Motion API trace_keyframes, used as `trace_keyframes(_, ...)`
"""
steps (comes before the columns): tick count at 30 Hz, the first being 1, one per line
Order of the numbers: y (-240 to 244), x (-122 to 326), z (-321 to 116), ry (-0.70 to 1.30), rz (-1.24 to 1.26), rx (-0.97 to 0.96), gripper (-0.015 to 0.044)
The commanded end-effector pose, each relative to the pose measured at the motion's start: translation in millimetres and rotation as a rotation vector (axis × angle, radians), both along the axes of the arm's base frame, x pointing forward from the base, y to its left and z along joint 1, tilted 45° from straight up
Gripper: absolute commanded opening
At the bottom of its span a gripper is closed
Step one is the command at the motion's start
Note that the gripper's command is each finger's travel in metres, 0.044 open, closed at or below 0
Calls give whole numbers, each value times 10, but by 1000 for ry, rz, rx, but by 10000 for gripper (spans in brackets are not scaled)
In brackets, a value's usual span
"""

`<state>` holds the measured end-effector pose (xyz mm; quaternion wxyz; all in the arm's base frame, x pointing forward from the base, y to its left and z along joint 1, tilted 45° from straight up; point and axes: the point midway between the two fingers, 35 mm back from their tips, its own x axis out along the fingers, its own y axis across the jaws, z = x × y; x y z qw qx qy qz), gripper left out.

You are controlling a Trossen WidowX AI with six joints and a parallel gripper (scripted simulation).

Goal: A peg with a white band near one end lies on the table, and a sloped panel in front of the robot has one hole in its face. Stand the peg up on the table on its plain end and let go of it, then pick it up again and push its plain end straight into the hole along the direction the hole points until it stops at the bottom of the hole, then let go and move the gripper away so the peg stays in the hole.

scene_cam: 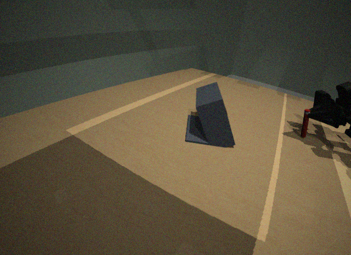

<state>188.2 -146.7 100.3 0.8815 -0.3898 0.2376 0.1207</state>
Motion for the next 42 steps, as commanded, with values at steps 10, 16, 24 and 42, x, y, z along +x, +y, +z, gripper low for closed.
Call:
trace_keyframes(10,-43,-75,24,-75,68,39,51)
trace_keyframes(16,-37,-74,30,-55,49,27,51)
trace_keyframes(24,-59,-75,-2,-58,51,34,51)
trace_keyframes(42,-71,-107,-18,-62,57,43,51)
